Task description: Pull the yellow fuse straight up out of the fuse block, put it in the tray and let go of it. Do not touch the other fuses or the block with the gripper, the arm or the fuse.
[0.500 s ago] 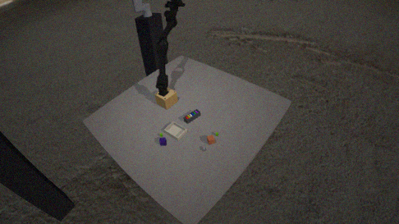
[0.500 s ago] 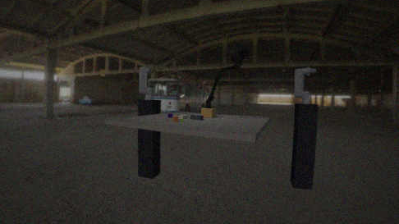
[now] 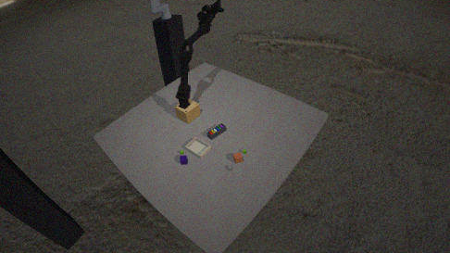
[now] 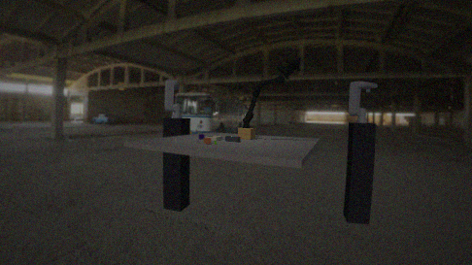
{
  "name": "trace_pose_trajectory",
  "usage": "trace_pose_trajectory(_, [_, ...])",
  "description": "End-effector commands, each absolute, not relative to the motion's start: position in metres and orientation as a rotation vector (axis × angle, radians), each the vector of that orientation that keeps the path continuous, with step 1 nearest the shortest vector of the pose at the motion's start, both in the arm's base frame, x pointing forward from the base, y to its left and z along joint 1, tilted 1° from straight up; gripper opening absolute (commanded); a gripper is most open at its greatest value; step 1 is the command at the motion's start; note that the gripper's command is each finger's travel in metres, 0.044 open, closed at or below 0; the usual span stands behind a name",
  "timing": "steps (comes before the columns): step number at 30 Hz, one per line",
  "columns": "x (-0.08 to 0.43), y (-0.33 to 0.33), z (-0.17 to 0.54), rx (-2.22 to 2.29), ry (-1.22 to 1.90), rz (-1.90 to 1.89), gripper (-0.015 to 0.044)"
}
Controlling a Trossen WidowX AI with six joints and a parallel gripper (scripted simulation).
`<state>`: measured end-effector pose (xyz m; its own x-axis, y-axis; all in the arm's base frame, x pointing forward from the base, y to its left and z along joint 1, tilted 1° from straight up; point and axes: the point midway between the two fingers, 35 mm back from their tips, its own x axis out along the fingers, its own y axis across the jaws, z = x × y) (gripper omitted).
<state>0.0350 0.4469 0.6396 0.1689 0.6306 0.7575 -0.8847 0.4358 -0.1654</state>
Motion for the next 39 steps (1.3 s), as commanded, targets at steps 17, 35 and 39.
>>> trace_pose_trajectory(17, [0.299,0.451,0.447,-0.166,-0.289,0.872,0.0066])
trace_pose_trajectory(35, [0.454,0.259,0.242,-0.297,0.409,0.502,0.0066])
trace_pose_trajectory(39, [0.462,0.201,0.199,-0.278,0.573,0.403,0.0066])
